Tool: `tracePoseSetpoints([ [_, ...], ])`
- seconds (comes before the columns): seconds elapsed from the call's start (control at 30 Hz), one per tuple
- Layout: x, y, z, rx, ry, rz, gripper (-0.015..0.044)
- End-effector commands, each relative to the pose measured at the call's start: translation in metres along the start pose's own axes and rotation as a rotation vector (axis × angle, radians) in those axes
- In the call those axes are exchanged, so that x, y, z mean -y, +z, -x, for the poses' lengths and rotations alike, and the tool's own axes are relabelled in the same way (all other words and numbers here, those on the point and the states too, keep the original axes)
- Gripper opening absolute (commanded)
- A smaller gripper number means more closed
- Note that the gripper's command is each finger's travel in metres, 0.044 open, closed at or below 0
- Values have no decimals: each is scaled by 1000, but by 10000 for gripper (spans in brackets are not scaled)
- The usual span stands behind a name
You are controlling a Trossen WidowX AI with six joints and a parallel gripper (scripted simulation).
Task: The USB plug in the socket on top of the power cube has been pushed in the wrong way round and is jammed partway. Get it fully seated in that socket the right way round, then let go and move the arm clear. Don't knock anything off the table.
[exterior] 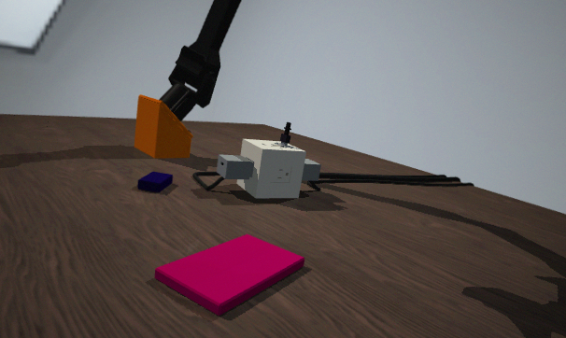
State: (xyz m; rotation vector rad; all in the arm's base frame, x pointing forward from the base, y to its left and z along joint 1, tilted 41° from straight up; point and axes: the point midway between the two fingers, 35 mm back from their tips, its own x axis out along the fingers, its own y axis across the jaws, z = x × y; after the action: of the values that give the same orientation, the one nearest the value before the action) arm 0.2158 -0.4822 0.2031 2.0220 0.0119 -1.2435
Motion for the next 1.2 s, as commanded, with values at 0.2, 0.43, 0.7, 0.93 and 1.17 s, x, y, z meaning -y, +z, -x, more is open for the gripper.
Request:
tracePoseSetpoints([
  [0.2, 42, -67, -19, -159, -119, 568, 440],
  [0.43, 94, -130, -27, -386, -164, 1150, 440],
  [0.7, 140, -175, -24, -607, -130, 1601, 440],
  [0.93, 181, -210, -14, -818, -40, 1962, 440],
  [1.17, 225, -241, 3, -1051, 122, 2301, 440],
])
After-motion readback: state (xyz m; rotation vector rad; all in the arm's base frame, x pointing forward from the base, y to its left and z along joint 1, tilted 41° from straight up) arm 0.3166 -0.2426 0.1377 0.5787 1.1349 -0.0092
